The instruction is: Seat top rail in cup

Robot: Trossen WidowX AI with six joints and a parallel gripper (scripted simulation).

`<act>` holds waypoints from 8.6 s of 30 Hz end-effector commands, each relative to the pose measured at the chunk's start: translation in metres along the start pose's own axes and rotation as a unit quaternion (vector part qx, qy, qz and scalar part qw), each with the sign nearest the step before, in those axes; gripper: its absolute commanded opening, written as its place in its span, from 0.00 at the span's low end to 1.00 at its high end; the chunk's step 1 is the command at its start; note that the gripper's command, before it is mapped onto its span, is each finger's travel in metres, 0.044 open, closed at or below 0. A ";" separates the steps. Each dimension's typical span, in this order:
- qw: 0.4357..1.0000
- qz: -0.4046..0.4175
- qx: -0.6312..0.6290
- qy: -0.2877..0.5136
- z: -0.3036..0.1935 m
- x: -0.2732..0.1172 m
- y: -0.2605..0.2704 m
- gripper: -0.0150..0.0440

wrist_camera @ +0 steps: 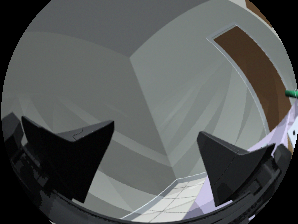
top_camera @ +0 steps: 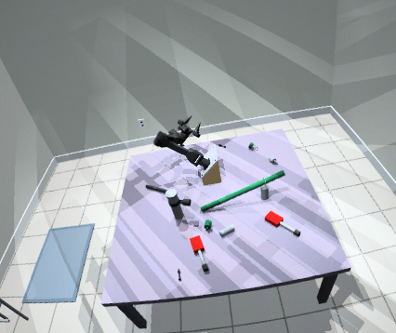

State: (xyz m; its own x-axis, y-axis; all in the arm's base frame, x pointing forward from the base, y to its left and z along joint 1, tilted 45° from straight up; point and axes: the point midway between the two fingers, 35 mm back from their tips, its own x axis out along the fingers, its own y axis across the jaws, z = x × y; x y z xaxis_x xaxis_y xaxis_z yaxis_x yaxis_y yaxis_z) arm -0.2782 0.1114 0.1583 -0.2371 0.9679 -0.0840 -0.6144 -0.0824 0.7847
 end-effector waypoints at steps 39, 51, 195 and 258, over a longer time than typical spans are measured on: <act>0.659 0.526 -0.269 0.465 0.017 -0.437 0.073 1.00; 0.414 0.710 -0.287 0.492 0.144 -0.547 0.005 1.00; -0.287 0.654 0.152 -0.684 0.360 -0.361 -0.386 1.00; -0.313 0.545 0.237 -0.741 0.337 -0.356 -0.376 0.25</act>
State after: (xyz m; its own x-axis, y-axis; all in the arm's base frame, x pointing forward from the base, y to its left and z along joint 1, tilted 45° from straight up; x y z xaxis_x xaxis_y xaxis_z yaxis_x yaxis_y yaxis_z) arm 0.2937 -0.1227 0.1008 0.4331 -0.6722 -0.6005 -0.8950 -0.2420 -0.3746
